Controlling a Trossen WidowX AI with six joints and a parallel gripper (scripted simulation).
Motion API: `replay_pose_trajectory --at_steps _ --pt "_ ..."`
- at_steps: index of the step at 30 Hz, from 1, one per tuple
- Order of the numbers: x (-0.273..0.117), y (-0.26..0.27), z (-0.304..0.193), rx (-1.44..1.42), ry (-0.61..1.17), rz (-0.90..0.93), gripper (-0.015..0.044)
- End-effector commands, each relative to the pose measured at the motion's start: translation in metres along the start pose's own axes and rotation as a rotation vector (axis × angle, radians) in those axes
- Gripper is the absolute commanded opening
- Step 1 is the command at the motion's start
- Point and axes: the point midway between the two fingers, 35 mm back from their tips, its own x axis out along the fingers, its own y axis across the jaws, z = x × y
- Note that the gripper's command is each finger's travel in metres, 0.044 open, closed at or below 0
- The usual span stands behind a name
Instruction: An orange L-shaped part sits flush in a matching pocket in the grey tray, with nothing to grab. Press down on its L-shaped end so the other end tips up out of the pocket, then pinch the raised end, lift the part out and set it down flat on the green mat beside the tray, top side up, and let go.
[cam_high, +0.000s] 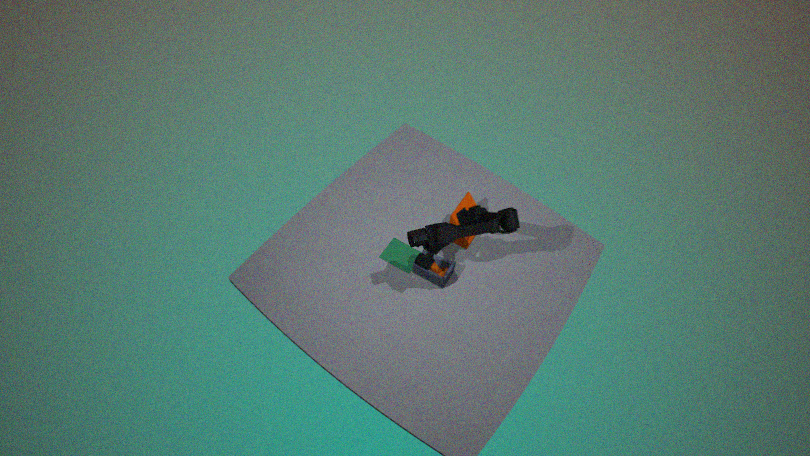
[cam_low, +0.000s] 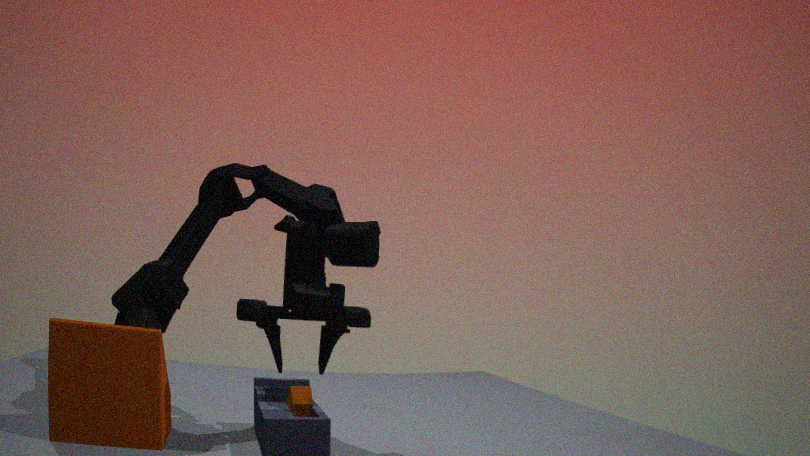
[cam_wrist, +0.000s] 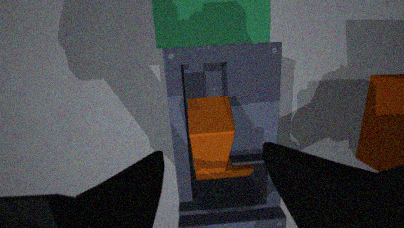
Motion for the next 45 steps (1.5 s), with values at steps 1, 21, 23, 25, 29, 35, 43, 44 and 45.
replay_pose_trajectory --at_steps 1,21,23,25,29,35,43,44,45 --pt "0.005 -0.001 0.000 0.005 0.006 0.003 0.0280" --pt "0.037 0.000 -0.001 0.005 0.006 0.003 0.0280" --pt "0.040 0.000 -0.001 0.005 0.006 0.003 0.0280" --pt "0.044 0.000 -0.001 0.005 0.007 0.003 0.0280" --pt "0.050 -0.001 -0.001 0.005 0.008 0.003 0.0280" --pt "0.047 0.002 0.000 -0.001 0.000 0.006 0.0175" --pt "0.047 0.002 0.000 -0.001 0.000 0.006 0.0122" --pt "0.047 0.002 0.000 -0.001 0.000 0.006 0.0115" --pt "0.047 0.002 0.000 -0.001 0.000 0.006 0.0108"
